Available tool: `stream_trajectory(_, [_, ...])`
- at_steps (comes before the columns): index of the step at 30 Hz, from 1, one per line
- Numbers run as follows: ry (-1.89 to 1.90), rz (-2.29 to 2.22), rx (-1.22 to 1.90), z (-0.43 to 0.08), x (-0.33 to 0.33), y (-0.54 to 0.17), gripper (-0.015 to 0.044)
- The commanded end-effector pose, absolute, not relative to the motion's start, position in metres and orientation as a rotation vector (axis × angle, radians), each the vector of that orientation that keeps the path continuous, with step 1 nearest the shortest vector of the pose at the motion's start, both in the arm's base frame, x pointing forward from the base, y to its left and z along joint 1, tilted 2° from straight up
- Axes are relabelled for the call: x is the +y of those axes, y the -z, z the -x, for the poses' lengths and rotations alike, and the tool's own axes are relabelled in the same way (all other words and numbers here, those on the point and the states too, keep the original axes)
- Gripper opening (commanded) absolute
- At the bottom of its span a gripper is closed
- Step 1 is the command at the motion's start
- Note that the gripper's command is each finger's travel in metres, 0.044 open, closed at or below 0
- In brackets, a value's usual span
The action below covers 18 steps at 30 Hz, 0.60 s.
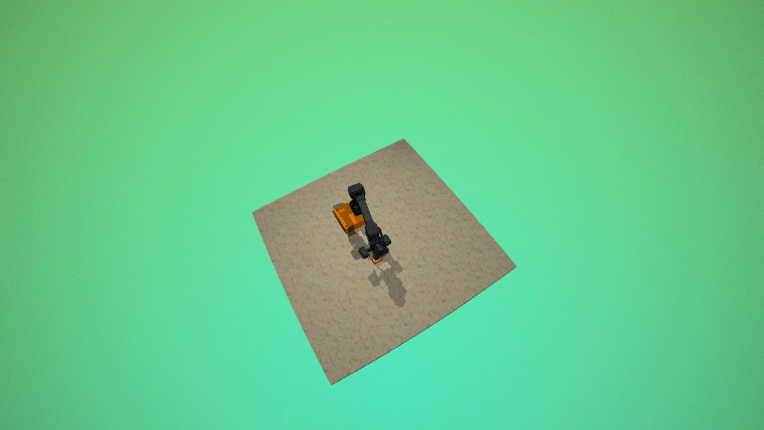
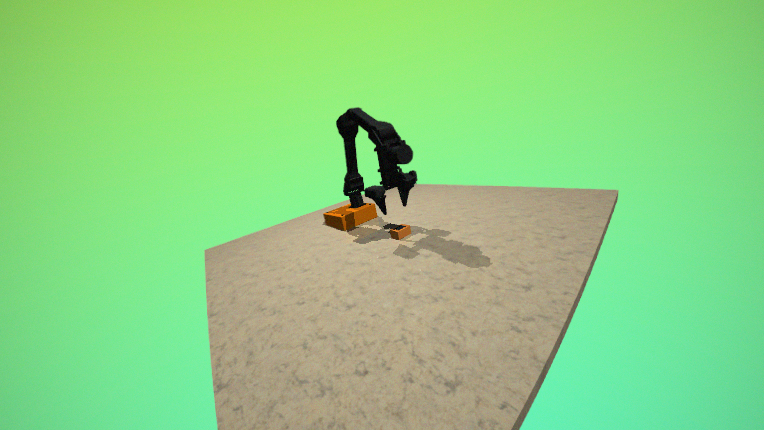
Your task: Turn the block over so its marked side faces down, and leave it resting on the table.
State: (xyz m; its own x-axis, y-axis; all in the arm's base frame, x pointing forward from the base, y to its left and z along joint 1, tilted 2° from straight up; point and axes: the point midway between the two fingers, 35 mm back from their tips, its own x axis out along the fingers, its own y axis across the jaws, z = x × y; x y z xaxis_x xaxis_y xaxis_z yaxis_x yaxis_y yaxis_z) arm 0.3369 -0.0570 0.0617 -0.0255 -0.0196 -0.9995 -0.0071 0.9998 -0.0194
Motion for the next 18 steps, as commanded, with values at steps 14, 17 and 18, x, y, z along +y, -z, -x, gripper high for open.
stream_trajectory(14, [0.014, 0.012, 1.58, -0.343, -0.058, -0.015, 0.044])
stream_trajectory(17, [0.014, 0.012, 1.579, -0.343, -0.058, -0.012, 0.044])
stream_trajectory(18, [0.013, 0.012, 1.579, -0.343, -0.058, -0.01, 0.044])
